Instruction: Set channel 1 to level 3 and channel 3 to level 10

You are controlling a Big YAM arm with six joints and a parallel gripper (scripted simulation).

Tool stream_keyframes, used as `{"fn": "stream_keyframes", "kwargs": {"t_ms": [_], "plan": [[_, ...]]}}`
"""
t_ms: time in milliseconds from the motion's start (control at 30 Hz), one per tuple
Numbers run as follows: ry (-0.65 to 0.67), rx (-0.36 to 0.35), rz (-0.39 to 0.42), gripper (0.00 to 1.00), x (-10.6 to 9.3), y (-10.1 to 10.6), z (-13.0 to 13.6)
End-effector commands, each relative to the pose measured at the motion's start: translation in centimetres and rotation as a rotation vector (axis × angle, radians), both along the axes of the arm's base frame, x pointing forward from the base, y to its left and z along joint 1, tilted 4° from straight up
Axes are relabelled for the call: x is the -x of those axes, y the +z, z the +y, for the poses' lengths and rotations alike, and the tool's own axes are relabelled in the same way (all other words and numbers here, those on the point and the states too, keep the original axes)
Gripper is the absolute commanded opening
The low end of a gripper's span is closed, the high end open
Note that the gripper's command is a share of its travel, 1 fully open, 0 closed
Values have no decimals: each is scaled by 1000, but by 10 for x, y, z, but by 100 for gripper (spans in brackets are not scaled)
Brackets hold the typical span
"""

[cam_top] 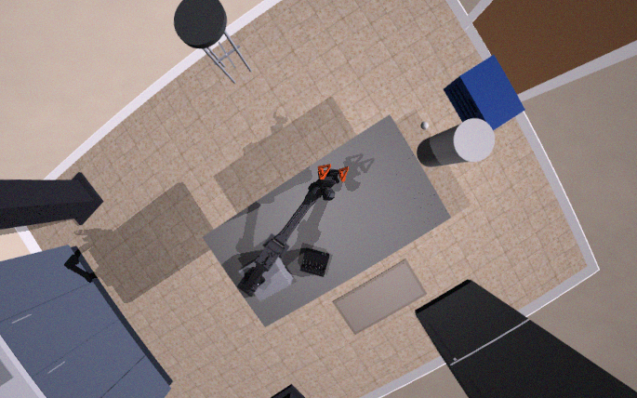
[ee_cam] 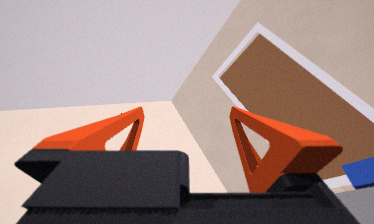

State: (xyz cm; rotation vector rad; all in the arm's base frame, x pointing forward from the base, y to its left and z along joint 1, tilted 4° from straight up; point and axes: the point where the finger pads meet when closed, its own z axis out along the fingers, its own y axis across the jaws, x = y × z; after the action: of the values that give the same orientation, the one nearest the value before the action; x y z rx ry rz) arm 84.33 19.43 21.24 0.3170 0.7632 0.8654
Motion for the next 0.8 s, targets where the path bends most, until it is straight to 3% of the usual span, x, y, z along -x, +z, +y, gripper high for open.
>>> {"fn": "stream_keyframes", "kwargs": {"t_ms": [0, 533, 567, 767], "plan": [[0, -4, -16, 100, 1, 11, 0], [0, -4, -16, 100, 1, 11, 0], [-2, -11, -57, 100, 1, 35, 0], [-9, -8, 1, 100, -6, 42, -19]]}}
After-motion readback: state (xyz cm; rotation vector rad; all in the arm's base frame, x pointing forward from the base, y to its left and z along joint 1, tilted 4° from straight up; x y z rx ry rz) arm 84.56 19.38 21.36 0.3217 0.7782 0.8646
